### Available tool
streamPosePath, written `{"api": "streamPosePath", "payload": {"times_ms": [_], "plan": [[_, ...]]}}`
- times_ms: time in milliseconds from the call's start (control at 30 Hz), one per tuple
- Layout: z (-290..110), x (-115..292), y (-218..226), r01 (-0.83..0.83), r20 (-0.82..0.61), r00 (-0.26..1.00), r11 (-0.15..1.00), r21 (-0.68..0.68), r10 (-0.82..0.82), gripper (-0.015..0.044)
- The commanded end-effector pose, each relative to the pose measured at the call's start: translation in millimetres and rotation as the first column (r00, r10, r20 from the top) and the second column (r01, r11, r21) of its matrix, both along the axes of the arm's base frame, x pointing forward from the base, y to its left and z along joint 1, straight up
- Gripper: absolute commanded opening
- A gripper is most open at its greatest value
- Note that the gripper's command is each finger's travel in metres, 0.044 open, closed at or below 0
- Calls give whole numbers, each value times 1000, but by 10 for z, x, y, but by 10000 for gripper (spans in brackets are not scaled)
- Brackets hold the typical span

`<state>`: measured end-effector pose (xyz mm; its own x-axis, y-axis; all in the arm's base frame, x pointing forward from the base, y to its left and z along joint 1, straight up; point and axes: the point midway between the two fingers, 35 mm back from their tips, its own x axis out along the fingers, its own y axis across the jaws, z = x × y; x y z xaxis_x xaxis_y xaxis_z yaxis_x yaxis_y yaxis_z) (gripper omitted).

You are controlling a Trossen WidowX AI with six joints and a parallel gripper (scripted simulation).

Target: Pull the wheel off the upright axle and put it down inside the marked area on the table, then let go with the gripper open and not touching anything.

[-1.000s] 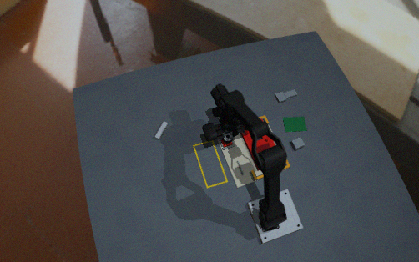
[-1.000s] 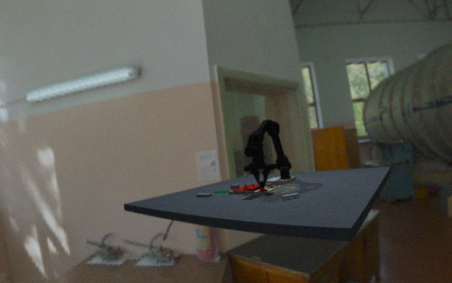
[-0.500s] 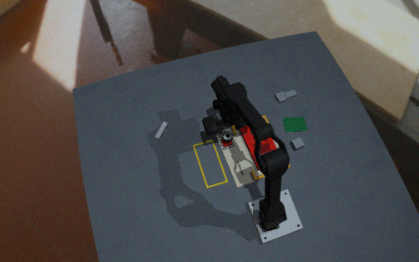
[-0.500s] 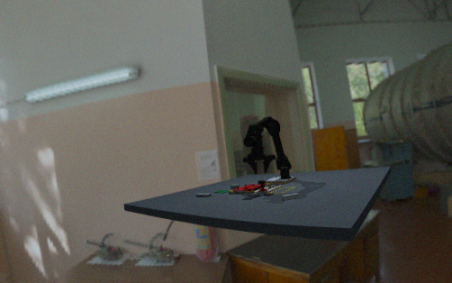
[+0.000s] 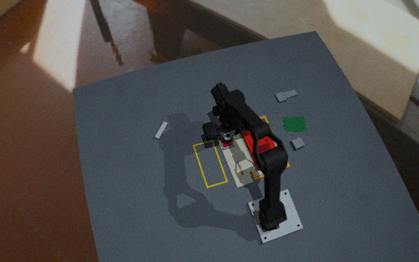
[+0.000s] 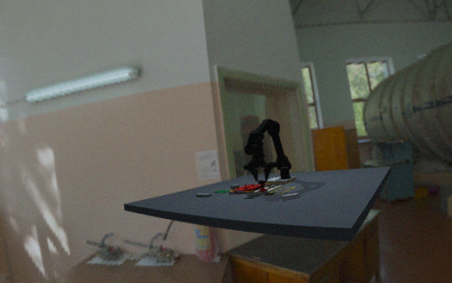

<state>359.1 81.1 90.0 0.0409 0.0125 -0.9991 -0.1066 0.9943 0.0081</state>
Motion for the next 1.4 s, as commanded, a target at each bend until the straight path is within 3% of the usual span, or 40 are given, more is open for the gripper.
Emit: {"api": "streamPosePath", "payload": {"times_ms": [0, 33, 167, 433, 633, 1367], "plan": [[-88, -8, -2, -3, -2, 1000, 1000, -2, 3, 300], [-88, -8, -2, -3, -2, 1000, 1000, -2, 3, 300], [-48, -8, -2, 0, -5, 1000, 1000, -1, 0, 195], [-48, -8, -2, 0, -5, 1000, 1000, -1, 0, 142], [-37, -7, -2, 0, -5, 1000, 1000, -1, 0, 0], [36, -6, -1, -1, -4, 1000, 1000, -1, 1, 0]]}}
